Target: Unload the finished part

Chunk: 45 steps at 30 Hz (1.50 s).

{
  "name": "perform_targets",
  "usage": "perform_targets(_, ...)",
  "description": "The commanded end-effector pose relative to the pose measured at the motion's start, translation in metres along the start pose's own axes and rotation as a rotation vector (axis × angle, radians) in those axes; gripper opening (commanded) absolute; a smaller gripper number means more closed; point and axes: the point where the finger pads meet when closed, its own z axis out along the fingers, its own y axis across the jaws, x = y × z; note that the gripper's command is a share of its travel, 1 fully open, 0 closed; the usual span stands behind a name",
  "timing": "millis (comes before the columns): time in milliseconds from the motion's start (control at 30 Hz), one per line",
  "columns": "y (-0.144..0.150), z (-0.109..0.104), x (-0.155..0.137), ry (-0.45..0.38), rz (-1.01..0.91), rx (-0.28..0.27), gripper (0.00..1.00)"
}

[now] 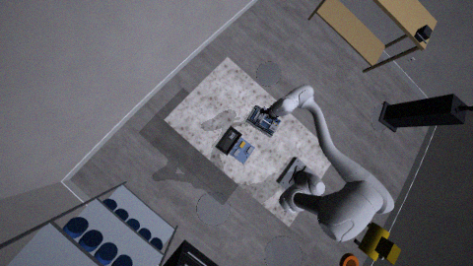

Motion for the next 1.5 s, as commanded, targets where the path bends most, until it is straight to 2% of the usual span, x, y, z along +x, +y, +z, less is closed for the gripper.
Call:
perform_targets(0, 0.000, 0.001, 0.000, 0.000, 0.000, 0.000, 0.40)
perform_targets(1100, 0.001, 0.051, 0.000, 0.000, 0.000, 0.000, 0.40)
perform_targets(1467, 0.001, 0.058, 0.000, 0.000, 0.000, 0.000, 0.40)
